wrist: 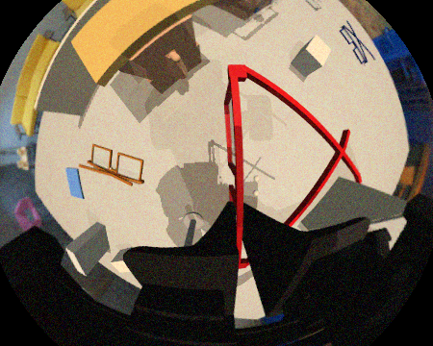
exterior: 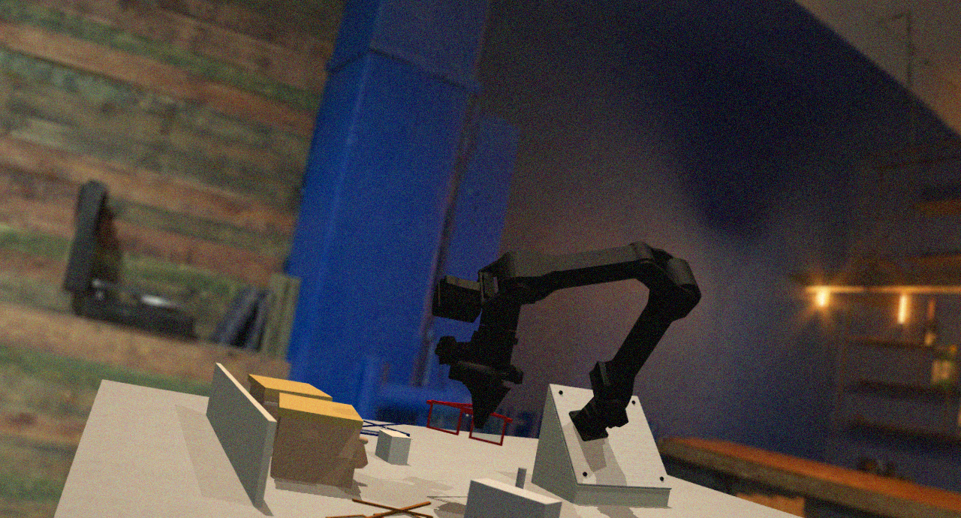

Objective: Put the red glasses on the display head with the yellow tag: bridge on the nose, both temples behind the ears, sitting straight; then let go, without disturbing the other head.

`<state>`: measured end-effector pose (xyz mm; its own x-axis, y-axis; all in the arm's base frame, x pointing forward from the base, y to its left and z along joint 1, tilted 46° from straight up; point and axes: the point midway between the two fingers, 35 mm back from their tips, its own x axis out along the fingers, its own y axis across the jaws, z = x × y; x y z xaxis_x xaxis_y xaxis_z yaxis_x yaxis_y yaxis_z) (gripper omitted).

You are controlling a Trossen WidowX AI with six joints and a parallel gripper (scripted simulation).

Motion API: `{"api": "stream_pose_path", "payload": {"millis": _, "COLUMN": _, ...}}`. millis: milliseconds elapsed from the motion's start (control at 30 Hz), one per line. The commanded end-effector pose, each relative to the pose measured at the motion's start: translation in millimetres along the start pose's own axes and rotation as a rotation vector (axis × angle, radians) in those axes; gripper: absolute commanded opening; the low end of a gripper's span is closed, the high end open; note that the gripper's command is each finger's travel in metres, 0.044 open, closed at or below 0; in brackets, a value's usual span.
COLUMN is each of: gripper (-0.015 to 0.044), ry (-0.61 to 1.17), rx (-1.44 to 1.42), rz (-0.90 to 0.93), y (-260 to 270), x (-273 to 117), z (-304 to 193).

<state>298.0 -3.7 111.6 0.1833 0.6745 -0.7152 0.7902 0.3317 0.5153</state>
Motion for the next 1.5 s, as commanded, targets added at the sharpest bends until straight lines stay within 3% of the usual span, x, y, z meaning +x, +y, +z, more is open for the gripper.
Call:
{"api": "stream_pose_path", "payload": {"millis": 0, "gripper": 0.0000, "ry": -0.002, "rx": 0.055, "rz": 0.005, "y": 22, "x": -2, "z": -15}}
{"api": "stream_pose_path", "payload": {"millis": 600, "gripper": 0.0000, "ry": 0.030, "rx": 0.302, "rz": 0.029, "y": 98, "x": -7, "z": -97}}
{"api": "stream_pose_path", "payload": {"millis": 867, "gripper": 0.0000, "ry": 0.030, "rx": 0.304, "rz": 0.029, "y": 99, "x": -2, "z": -97}}
{"api": "stream_pose_path", "payload": {"millis": 1233, "gripper": 0.0000, "ry": 0.033, "rx": 0.304, "rz": 0.032, "y": 101, "x": 52, "z": -100}}
{"api": "stream_pose_path", "payload": {"millis": 1467, "gripper": 0.0000, "ry": 0.033, "rx": 0.304, "rz": 0.032, "y": 101, "x": 53, "z": -99}}
